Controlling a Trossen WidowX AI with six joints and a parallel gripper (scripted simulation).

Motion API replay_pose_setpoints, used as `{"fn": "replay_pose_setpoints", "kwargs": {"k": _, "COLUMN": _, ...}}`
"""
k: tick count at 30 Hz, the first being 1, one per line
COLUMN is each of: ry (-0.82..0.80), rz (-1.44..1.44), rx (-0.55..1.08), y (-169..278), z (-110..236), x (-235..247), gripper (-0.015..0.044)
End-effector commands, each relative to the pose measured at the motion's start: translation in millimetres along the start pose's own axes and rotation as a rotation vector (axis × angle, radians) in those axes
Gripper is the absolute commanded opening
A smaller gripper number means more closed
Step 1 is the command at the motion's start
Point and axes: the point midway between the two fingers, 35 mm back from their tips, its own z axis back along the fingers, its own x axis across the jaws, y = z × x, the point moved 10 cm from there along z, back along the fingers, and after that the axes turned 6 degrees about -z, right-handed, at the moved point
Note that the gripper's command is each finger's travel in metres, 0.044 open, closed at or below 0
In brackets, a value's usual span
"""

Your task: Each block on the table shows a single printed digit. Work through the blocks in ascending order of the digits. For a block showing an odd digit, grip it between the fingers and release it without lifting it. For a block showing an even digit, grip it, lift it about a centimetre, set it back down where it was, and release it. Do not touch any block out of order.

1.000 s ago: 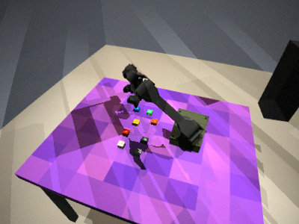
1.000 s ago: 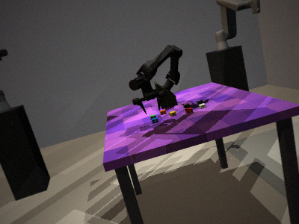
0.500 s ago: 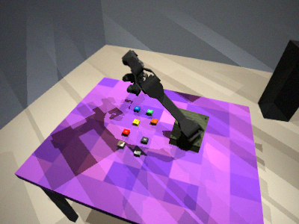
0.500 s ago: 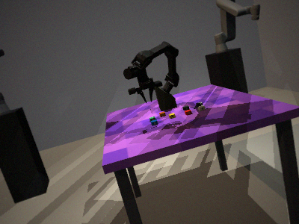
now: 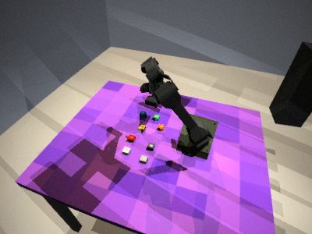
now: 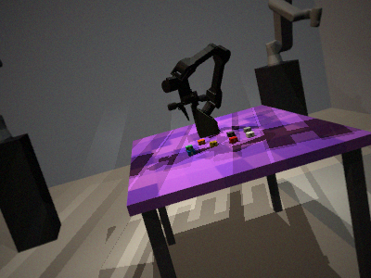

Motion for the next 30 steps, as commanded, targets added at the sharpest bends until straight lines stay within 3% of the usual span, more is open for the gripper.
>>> {"fn": "replay_pose_setpoints", "kwargs": {"k": 1, "ry": 0.001, "rz": 0.002, "rx": 0.007, "y": 34.7, "z": -5.8, "x": 15.2, "gripper": 0.0120}}
{"fn": "replay_pose_setpoints", "kwargs": {"k": 6, "ry": -0.001, "rz": 0.002, "rx": 0.007, "y": 49.2, "z": -9.2, "x": 21.7, "gripper": 0.0120}}
{"fn": "replay_pose_setpoints", "kwargs": {"k": 8, "ry": 0.001, "rz": 0.002, "rx": 0.007, "y": 47.9, "z": -20.1, "x": 21.0, "gripper": 0.0172}}
{"fn": "replay_pose_setpoints", "kwargs": {"k": 13, "ry": -0.004, "rz": 0.003, "rx": 0.006, "y": 49.5, "z": -88.2, "x": 22.2, "gripper": 0.0304}}
{"fn": "replay_pose_setpoints", "kwargs": {"k": 17, "ry": -0.004, "rz": 0.003, "rx": 0.007, "y": 49.8, "z": -90.6, "x": 22.4, "gripper": 0.0400}}
{"fn": "replay_pose_setpoints", "kwargs": {"k": 30, "ry": -0.004, "rz": 0.003, "rx": 0.006, "y": 49.4, "z": -109.2, "x": 22.3, "gripper": 0.0400}}
